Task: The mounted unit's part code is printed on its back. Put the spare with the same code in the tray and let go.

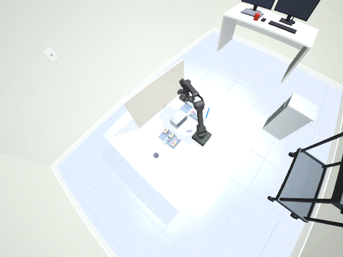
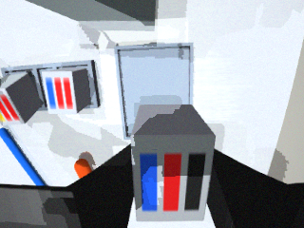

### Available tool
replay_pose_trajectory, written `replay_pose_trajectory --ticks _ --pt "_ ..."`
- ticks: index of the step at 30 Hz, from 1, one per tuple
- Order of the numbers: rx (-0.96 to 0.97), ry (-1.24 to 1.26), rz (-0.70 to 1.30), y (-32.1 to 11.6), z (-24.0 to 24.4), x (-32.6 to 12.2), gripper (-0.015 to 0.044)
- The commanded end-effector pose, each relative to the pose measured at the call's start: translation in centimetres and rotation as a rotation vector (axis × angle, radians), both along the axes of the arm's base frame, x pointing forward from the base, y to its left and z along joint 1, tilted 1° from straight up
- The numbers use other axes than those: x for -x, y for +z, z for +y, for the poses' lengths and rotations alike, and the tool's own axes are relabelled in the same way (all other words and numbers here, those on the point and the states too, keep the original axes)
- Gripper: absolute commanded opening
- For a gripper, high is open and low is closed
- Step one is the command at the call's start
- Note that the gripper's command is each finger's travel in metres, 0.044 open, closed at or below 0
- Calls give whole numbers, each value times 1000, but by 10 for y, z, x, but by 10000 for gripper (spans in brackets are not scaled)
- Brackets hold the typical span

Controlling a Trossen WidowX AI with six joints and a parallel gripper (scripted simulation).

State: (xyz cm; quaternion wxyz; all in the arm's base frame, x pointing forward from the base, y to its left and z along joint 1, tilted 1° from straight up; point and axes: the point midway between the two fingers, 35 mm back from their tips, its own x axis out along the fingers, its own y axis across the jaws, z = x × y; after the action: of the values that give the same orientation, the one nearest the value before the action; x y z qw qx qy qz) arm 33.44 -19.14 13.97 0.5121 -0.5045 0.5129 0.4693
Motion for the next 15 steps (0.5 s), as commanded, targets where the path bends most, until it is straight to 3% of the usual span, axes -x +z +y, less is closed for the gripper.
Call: replay_pose_trajectory --ticks 1,15 --pt "-4 4 -1 -4 0 -1 0" --pt "-4 4 -1 -15 -1 -2 0"
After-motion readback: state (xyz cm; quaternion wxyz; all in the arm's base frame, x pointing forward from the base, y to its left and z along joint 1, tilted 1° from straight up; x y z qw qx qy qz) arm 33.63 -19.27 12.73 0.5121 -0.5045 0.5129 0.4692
